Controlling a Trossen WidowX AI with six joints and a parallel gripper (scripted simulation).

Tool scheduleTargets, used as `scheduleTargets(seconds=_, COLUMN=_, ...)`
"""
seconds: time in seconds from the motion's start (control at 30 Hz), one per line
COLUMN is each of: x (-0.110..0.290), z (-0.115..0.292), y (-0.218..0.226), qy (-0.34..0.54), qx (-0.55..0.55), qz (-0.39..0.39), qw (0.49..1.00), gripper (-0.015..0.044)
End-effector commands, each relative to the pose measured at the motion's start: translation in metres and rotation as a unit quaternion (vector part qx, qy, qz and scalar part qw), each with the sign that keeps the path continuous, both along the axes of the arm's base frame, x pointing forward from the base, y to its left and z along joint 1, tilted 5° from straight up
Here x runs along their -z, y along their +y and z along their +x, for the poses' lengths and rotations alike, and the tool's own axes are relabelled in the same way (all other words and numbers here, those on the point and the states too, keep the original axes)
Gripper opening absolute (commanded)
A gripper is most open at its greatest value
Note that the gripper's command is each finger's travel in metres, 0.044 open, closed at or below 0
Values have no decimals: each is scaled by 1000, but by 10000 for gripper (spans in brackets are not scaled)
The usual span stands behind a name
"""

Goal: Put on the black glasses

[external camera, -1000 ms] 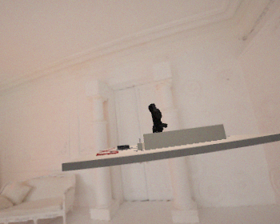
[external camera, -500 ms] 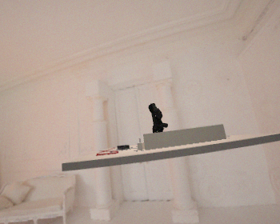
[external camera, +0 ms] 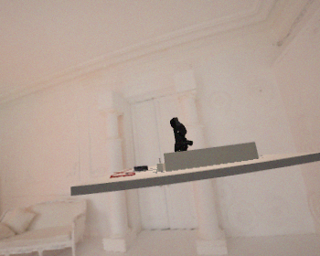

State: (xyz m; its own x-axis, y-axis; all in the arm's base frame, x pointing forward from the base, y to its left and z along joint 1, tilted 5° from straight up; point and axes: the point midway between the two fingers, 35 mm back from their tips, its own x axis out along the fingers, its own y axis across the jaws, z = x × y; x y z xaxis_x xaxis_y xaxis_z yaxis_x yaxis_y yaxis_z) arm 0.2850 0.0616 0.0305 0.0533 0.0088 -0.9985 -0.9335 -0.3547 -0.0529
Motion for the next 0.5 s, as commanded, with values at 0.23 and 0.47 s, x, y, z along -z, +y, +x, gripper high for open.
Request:
scheduleTargets(seconds=0.23, x=3, z=14, y=5, qy=7, qx=2, qz=-3, qw=1000, gripper=0)
scheduleTargets(seconds=0.47, x=3, z=24, y=9, qy=6, qx=2, qz=-3, qw=1000, gripper=0)
